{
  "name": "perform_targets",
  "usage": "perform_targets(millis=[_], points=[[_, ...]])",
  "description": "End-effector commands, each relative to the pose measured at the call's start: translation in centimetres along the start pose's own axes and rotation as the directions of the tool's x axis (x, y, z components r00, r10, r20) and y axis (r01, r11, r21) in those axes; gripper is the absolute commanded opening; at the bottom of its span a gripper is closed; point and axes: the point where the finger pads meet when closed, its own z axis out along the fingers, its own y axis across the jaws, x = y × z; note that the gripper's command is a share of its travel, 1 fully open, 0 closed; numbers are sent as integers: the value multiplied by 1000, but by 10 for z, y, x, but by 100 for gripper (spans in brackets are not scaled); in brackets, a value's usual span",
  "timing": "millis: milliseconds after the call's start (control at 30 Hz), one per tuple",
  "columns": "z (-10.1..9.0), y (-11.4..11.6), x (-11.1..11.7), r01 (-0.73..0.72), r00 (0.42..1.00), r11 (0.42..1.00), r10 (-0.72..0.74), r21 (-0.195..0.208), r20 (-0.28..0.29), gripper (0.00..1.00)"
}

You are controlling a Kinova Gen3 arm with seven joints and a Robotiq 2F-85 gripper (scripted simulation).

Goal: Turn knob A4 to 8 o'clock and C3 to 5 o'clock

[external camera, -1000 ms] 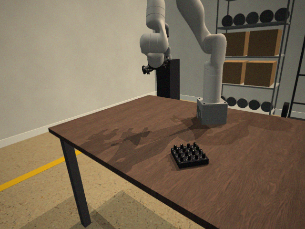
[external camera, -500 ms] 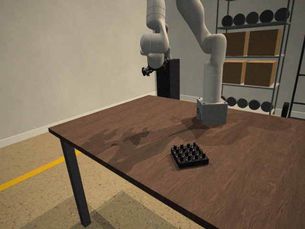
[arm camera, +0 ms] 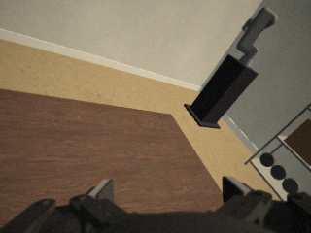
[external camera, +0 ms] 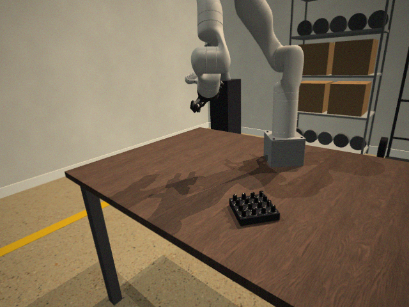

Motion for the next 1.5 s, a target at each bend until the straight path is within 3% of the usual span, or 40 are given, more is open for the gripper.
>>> perform_targets(millis=[0,267,467,533,600,800,1033,1100,1267,1467], points=[[0,-3,-4,33,999,999,-34,8,4,100],[-10,-32,-30,295,954,949,-298,108,15,100],[-22,-56,-57,509,856,837,-517,200,-12,100],[-22,-56,-57,509,856,837,-517,200,-12,100],[-27,-64,-67,578,809,783,-588,231,-30,100],[-45,-86,-100,759,626,570,-771,315,-112,100],[-72,-108,-142,892,360,251,-897,375,-257,100],[-72,-108,-142,892,360,251,-897,375,-257,100],[-94,-120,-172,926,162,7,-911,379,-379,100],[-123,-129,-207,903,-54,-267,-849,337,-525,100]])
